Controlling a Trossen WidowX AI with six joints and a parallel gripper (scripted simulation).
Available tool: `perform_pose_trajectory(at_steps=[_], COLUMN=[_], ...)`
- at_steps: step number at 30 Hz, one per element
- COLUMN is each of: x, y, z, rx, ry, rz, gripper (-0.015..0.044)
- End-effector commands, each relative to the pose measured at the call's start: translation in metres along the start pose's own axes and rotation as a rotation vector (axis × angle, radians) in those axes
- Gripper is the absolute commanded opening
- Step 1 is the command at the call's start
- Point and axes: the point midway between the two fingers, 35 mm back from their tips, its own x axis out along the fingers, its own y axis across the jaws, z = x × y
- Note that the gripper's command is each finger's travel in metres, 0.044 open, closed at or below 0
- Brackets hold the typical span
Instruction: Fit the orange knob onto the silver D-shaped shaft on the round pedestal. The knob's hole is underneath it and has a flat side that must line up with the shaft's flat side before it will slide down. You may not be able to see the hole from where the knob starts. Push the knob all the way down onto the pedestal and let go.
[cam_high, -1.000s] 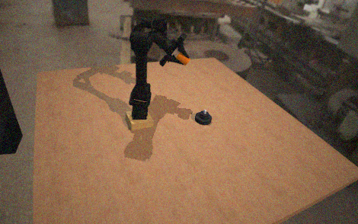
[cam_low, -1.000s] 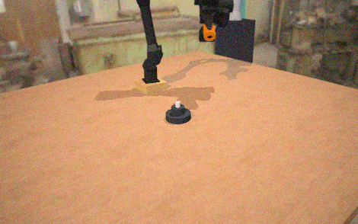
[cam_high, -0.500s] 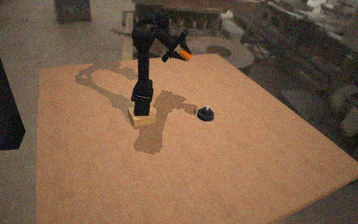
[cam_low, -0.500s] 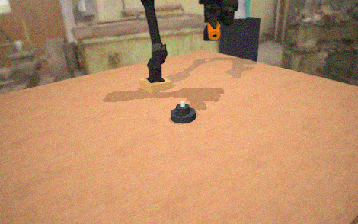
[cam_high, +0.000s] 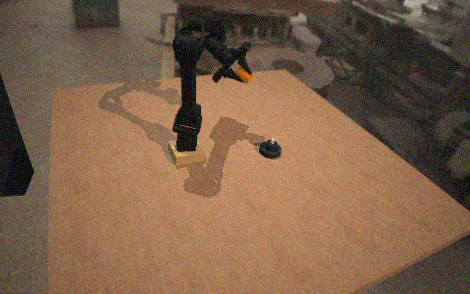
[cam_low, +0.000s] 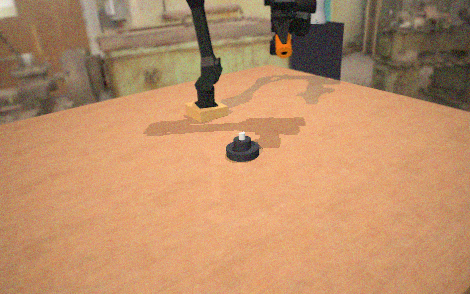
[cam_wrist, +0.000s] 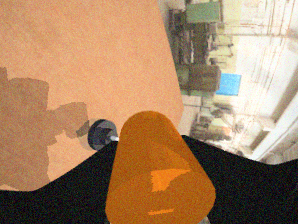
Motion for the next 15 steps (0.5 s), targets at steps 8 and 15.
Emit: perform_pose_trajectory(at_steps=[8, 15], x=[0.018, 0.031], y=[0.011, 0.019], z=[0.0, 0.0], rx=[0.005, 0.004], ry=[-0.008, -0.008], rz=[0.272, 0.449], gripper=[0.0, 0.0])
